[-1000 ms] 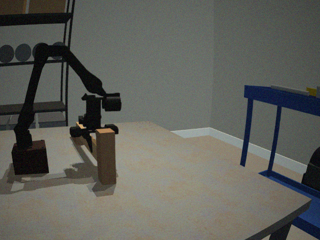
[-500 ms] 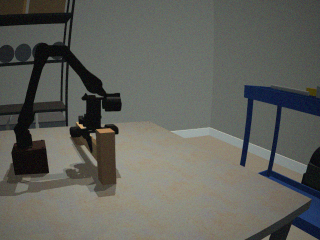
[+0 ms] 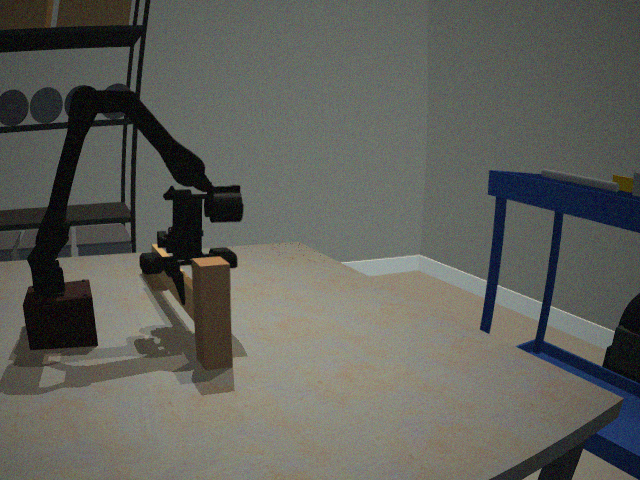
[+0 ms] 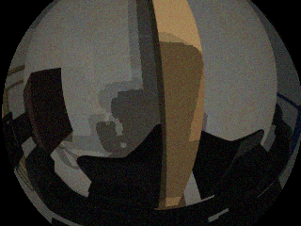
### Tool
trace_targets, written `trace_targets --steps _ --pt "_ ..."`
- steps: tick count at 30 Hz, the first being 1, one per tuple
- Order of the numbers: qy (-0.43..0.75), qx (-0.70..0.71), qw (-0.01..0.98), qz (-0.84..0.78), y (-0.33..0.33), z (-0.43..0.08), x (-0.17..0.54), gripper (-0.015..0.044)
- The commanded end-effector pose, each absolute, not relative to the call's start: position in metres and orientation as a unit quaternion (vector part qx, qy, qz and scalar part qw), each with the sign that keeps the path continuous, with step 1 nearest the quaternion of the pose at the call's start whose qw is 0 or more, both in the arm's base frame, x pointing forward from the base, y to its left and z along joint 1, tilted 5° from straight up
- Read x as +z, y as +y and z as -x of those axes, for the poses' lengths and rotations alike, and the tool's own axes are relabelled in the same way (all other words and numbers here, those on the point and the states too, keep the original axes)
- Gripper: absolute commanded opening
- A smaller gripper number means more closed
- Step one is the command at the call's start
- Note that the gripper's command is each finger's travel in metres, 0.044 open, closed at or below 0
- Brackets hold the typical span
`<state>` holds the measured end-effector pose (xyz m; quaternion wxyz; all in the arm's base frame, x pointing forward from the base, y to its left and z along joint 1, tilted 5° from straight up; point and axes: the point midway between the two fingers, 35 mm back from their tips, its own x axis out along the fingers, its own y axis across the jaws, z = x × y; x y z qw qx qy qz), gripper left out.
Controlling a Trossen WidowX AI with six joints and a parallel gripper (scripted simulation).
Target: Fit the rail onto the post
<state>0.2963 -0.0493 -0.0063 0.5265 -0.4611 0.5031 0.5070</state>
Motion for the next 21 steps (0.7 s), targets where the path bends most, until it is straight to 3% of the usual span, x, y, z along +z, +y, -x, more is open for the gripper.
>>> trace_targets --steps 1,21 --pt "0.504 0.505 0.527 0.462 -0.0485 -0.2977 -0.0053 0.0" --pt "0.504 0.505 0.527 0.462 -0.0467 -0.297 -0.007 0.0"
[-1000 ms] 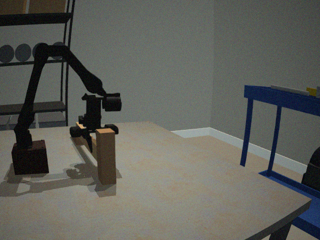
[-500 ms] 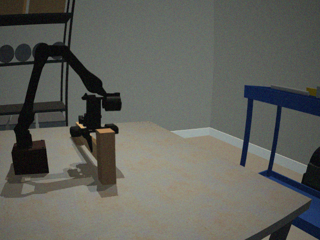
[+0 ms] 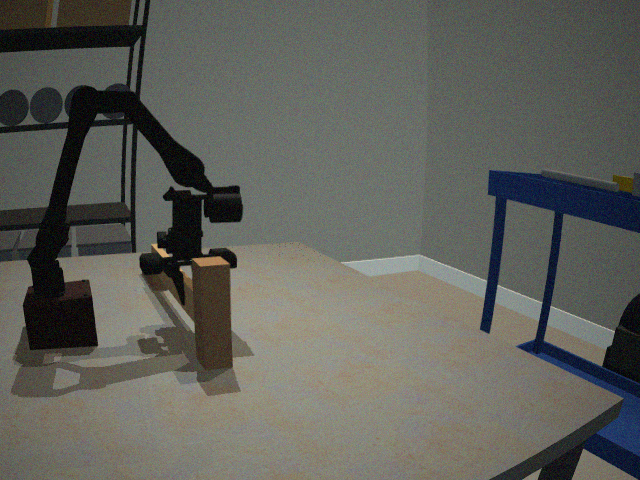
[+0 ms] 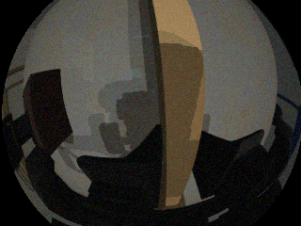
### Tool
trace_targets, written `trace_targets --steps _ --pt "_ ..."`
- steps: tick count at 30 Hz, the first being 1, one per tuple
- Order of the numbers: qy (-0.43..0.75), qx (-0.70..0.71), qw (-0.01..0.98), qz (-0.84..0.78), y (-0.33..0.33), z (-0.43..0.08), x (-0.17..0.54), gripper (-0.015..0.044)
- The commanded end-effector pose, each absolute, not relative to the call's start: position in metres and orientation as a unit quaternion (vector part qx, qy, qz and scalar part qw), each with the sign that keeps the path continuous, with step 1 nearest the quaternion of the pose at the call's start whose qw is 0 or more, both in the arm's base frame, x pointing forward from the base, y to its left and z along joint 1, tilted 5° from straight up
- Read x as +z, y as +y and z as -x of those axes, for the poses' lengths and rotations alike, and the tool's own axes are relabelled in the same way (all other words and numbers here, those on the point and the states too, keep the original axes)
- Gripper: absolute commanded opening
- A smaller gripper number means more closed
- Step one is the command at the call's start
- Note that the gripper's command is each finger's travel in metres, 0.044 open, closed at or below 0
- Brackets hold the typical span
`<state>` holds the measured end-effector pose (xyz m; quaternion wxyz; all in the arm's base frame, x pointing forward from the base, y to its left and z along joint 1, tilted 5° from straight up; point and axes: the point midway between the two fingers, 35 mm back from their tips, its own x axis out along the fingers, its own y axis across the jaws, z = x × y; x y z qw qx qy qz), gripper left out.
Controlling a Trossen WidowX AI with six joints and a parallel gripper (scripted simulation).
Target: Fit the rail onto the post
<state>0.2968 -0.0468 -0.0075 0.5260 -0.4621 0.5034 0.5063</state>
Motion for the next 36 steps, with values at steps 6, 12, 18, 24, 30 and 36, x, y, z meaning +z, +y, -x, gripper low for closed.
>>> trace_targets --steps 6,12,18,24,30,36 --pt "0.504 0.505 0.527 0.462 -0.0468 -0.2968 -0.0061 0.0" --pt "0.504 0.505 0.527 0.462 -0.0473 -0.2967 -0.0057 0.0" --pt "0.504 0.505 0.527 0.462 -0.0491 -0.2965 -0.0054 0.0" --pt "0.504 0.505 0.527 0.462 -0.0509 -0.2965 -0.0054 0.0" --pt "0.504 0.505 0.527 0.462 -0.0525 -0.2966 -0.0061 0.0" --pt "0.504 0.505 0.527 0.462 -0.053 -0.2968 -0.0068 0.0"
